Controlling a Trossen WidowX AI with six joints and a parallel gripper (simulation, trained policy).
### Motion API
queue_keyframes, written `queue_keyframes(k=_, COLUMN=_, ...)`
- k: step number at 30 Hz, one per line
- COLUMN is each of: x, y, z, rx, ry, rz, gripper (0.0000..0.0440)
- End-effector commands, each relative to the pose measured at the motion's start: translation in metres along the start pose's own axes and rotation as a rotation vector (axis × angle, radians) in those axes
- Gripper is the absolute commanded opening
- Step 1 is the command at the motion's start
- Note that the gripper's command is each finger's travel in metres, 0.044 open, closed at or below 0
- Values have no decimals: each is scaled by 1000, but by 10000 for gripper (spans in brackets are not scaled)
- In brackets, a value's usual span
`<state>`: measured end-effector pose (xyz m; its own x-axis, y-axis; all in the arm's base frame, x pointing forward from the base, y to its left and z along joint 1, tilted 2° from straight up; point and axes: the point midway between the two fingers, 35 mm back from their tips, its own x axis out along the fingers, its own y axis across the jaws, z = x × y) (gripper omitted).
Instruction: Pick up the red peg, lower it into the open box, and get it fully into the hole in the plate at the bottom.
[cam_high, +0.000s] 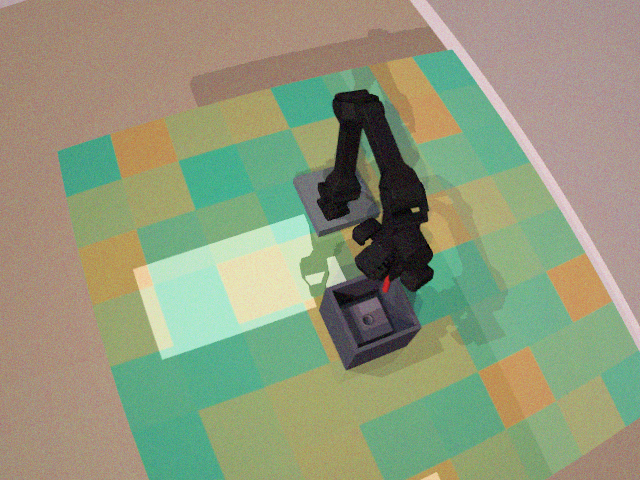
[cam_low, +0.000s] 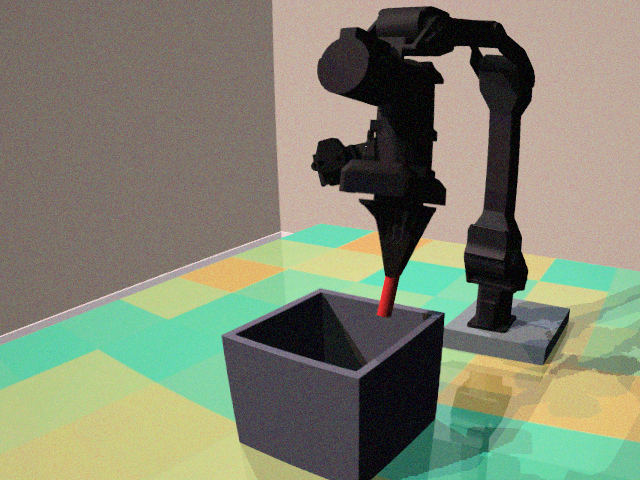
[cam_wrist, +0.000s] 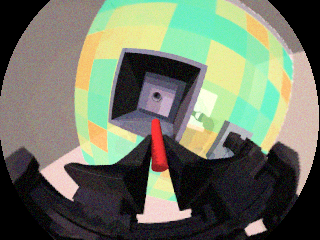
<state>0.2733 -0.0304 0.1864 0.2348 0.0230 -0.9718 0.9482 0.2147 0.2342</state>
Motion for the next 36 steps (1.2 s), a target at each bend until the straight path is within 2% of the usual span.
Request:
queue_keyframes(k=1, x=2, y=3, z=8, rx=1, ry=5, rz=-3, gripper=0)
queue_keyframes(k=15, x=40, y=-1, z=34, rx=9, ry=37, rz=-63, gripper=0)
queue_keyframes(k=36, x=99, y=3, z=44, rx=-45, ry=101, rz=-81, gripper=0)
